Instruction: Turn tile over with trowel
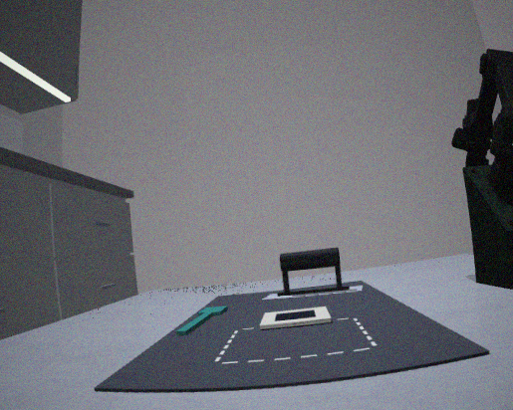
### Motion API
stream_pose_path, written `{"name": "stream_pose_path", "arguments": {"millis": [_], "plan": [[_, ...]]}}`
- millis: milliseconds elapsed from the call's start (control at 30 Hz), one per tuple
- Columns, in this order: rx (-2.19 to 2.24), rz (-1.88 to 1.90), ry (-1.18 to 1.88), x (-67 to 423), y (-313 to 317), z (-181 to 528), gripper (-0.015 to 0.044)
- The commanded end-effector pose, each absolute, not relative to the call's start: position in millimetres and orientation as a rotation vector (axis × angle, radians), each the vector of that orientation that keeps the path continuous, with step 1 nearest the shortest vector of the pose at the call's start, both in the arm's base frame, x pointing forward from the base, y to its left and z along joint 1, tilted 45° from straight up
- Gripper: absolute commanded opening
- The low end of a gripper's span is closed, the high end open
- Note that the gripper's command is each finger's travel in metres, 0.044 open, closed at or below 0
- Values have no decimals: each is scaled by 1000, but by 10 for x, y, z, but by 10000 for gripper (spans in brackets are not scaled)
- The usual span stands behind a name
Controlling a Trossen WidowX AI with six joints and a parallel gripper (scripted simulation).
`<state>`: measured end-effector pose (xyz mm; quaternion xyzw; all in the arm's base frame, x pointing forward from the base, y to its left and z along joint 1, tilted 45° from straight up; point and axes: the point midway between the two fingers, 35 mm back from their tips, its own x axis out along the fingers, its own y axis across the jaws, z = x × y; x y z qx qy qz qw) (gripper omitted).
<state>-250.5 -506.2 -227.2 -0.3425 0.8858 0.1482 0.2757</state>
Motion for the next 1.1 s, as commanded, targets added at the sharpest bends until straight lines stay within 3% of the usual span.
{"name": "stream_pose_path", "arguments": {"millis": [0, 333, 667, 800, 1067], "plan": [[-920, 398, 2380, -2505, -5062, -2272, 374], [-921, 398, 2380, -2505, -5063, -2272, 111], [-920, 398, 2380, -2506, -5062, -2272, 100], [-920, 398, 2380, -2506, -5062, -2272, 0], [-920, 398, 2380, -2506, -5062, -2272, 0]]}}
